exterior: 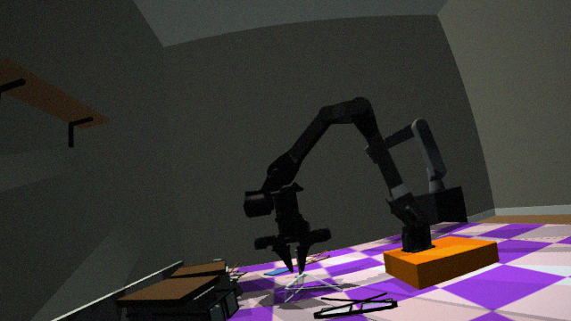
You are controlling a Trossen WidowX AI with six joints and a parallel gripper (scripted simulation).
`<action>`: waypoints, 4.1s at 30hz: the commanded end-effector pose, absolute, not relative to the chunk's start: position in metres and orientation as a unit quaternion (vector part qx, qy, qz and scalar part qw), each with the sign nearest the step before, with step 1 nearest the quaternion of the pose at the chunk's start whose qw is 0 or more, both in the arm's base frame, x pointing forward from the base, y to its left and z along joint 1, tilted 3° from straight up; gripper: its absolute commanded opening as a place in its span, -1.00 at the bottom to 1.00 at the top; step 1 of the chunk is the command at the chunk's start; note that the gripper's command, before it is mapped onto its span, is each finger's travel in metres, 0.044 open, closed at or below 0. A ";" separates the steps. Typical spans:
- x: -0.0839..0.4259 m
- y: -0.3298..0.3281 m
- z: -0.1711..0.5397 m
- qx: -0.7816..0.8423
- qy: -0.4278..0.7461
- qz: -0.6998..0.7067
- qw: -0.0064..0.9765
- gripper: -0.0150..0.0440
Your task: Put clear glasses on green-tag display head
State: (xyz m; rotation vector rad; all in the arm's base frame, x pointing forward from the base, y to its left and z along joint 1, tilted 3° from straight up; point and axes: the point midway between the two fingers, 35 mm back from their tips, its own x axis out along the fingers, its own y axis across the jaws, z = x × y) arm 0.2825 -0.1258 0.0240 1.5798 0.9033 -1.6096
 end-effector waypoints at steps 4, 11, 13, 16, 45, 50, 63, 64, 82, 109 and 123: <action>0.279 -0.124 0.009 0.608 0.353 -0.624 0.342 -0.08; 0.279 -0.124 -0.002 0.608 0.353 -0.624 0.342 -0.08; 0.279 -0.124 -0.006 0.608 0.353 -0.624 0.342 -0.08; 0.279 -0.125 -0.011 0.608 0.353 -0.624 0.342 -0.08; 0.273 -0.121 -0.013 0.608 0.353 -0.624 0.342 -0.08; 0.276 -0.124 -0.011 0.608 0.350 -0.623 0.345 -0.15; 0.276 -0.124 -0.011 0.608 0.350 -0.623 0.345 -0.45; 0.276 -0.124 -0.011 0.608 0.350 -0.623 0.345 -0.47; 0.280 -0.124 0.064 0.608 0.352 -0.624 0.343 -0.49; 0.263 -0.225 0.098 0.671 0.191 -0.690 0.190 -0.49; 0.220 -0.310 0.098 0.694 0.046 -0.717 0.053 -0.49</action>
